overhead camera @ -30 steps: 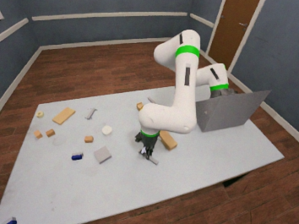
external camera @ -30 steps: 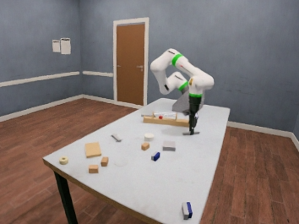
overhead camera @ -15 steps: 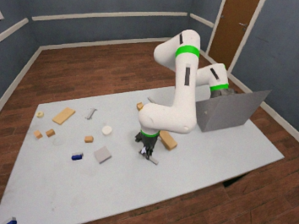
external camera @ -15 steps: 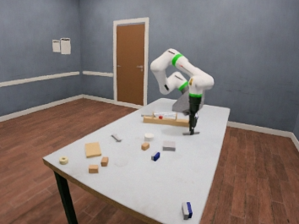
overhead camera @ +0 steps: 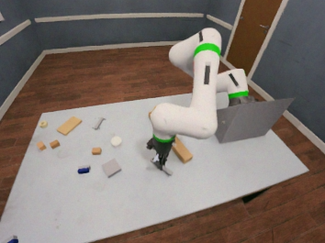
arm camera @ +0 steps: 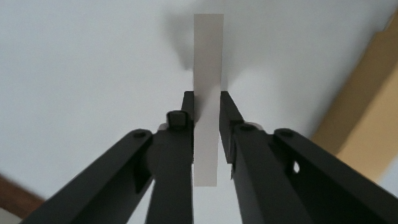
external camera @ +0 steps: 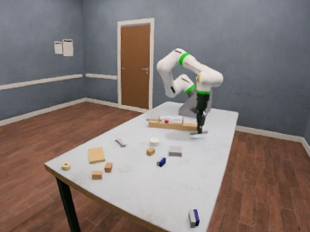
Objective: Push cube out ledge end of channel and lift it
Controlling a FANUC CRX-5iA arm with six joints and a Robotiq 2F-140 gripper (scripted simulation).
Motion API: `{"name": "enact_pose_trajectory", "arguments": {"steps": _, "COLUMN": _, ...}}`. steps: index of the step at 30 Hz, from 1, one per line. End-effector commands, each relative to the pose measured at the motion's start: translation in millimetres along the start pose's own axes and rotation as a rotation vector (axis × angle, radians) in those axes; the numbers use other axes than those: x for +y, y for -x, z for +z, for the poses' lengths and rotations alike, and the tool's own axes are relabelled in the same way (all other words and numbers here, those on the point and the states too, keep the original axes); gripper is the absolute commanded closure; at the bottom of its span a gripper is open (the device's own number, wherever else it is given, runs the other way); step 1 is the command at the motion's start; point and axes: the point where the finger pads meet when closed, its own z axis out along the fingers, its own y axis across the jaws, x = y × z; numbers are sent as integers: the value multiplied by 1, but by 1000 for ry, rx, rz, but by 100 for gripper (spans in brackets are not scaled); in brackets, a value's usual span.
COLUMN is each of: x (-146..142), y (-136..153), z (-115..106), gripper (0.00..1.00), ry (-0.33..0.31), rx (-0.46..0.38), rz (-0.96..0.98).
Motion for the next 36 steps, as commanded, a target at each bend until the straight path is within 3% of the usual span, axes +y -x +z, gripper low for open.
{"name": "enact_pose_trajectory", "arguments": {"steps": 1, "x": 0, "y": -1, "z": -43, "gripper": 90, "ry": 0, "rx": 1, "rz": 1}}
{"name": "enact_pose_trajectory", "arguments": {"steps": 8, "x": 0, "y": -1, "z": -66, "gripper": 90, "ry": 0, "rx": 1, "rz": 1}}
{"name": "enact_pose_trajectory", "arguments": {"steps": 36, "x": 0, "y": -1, "z": -66, "gripper": 90, "ry": 0, "rx": 1, "rz": 1}}
